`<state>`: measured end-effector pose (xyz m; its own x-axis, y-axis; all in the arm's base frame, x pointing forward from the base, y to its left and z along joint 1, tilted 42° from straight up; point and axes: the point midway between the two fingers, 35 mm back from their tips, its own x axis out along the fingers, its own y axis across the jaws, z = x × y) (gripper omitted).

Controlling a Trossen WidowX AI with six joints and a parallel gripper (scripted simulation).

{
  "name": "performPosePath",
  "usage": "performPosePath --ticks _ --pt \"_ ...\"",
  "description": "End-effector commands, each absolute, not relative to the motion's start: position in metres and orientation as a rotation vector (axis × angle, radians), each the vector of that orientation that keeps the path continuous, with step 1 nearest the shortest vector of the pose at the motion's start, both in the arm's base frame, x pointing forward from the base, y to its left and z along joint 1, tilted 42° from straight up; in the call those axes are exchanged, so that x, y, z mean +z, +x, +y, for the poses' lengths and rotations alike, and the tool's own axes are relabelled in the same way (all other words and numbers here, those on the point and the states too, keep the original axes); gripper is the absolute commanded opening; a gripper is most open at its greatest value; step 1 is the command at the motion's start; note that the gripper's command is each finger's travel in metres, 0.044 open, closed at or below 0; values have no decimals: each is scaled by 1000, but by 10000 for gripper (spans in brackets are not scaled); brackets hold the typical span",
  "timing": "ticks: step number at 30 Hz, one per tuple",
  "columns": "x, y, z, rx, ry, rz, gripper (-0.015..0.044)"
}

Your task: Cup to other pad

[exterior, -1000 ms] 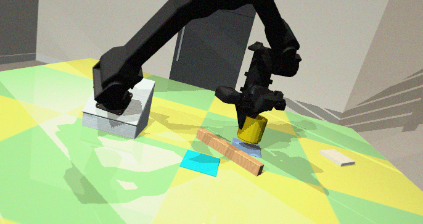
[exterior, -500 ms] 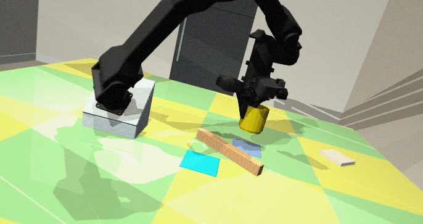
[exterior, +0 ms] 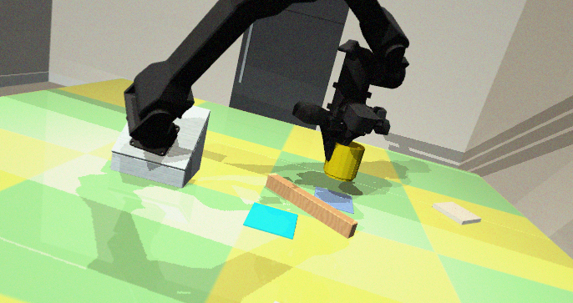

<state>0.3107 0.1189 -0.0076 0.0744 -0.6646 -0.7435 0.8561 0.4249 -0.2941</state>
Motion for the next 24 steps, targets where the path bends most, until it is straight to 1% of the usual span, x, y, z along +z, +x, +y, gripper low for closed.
performPosePath --ticks 1,24 --pt "-7 310 118 -1158 244 956 0" --pt "12 290 94 -1157 252 955 0"
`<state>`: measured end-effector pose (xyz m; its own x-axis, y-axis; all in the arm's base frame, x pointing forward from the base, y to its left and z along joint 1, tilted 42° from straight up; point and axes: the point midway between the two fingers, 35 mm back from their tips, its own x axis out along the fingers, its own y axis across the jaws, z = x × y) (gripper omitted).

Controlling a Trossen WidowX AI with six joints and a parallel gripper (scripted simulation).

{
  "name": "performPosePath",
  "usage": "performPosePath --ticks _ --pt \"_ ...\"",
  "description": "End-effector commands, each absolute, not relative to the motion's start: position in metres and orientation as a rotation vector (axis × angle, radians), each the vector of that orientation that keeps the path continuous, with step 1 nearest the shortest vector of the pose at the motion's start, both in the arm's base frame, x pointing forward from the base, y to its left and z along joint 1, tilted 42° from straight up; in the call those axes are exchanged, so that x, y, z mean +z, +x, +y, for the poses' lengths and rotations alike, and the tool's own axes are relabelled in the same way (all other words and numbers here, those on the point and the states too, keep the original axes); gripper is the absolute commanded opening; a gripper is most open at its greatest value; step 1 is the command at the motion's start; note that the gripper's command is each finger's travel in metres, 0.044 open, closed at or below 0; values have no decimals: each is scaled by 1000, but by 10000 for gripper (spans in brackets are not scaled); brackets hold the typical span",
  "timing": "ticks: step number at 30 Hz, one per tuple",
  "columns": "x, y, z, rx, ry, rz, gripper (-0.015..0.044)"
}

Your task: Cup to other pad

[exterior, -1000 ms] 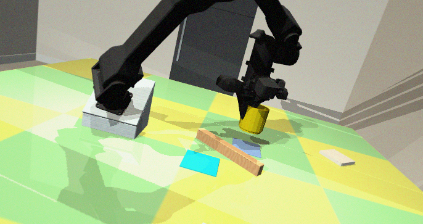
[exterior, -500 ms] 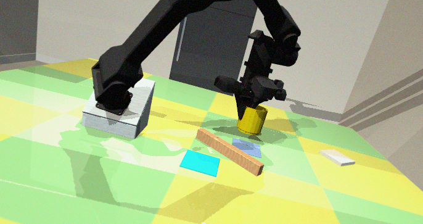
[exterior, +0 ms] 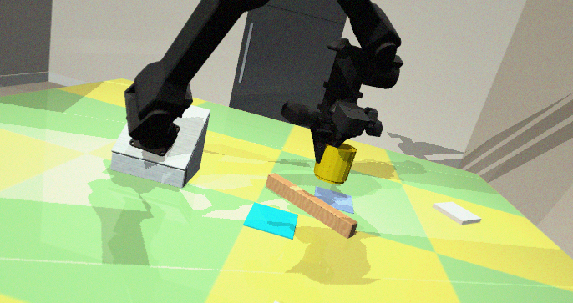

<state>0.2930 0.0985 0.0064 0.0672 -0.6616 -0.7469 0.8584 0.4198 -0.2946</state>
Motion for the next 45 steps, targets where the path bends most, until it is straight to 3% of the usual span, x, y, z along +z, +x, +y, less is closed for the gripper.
performPosePath --ticks 1,45 --pt "13 289 93 -1157 252 955 0" --pt "57 245 42 -1159 250 956 0"
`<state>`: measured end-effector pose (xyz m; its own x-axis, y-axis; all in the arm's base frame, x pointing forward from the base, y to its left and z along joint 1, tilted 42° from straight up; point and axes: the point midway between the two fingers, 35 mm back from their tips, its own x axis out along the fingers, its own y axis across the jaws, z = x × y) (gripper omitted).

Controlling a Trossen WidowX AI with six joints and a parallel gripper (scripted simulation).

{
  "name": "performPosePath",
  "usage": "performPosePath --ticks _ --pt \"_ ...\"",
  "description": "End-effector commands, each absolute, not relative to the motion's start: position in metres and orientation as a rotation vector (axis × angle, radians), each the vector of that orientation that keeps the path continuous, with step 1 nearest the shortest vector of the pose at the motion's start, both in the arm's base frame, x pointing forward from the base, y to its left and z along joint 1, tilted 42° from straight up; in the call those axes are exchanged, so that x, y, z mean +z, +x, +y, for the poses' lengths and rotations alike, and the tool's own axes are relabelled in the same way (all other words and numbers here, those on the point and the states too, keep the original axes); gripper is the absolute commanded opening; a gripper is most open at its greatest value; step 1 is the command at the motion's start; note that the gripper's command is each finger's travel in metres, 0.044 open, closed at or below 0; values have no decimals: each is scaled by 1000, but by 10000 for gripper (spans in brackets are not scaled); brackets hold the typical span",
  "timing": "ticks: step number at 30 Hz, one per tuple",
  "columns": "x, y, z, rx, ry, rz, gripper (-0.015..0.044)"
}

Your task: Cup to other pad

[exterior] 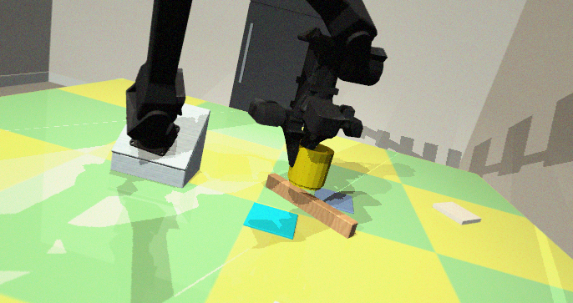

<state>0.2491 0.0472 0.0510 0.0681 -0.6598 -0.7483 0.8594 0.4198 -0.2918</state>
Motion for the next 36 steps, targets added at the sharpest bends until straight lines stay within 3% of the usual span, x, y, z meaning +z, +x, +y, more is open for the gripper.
performPosePath --ticks 1,36 --pt "58 244 41 -1159 250 956 0" --pt "91 212 3 -1160 247 956 0"
